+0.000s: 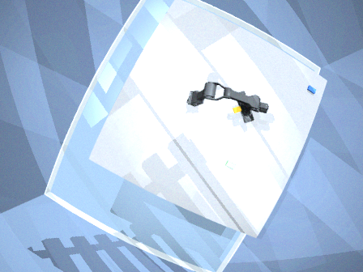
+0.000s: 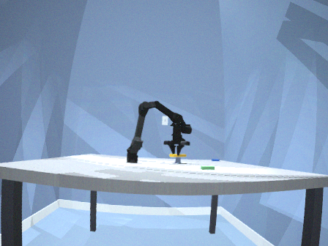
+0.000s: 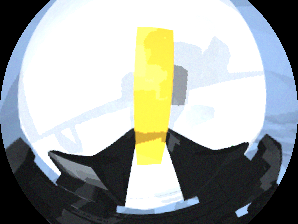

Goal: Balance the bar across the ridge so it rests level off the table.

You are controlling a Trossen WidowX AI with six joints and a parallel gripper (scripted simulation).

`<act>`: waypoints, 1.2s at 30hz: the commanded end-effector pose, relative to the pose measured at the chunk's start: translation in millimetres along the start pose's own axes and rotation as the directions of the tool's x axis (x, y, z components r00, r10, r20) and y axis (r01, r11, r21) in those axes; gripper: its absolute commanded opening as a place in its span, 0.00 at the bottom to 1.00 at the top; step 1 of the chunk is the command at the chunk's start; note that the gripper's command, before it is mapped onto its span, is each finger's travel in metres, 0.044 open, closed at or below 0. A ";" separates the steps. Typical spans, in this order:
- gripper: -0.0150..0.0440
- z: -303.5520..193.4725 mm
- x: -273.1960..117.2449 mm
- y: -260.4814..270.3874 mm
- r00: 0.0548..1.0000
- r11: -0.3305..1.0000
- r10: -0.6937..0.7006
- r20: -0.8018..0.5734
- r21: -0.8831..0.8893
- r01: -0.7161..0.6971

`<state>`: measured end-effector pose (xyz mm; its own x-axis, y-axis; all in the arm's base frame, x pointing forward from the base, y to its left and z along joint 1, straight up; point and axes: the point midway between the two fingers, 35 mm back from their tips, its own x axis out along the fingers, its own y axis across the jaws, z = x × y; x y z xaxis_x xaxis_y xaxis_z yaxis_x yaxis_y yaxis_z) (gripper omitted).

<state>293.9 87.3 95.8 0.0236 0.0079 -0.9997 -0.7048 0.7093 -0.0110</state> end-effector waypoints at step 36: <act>0.54 0.0 0.0 0.0 1.000 1.000 0.000 0.000 0.000 0.000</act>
<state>293.9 87.3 95.8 0.0236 0.0079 -0.9997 -0.7048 0.7093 -0.0110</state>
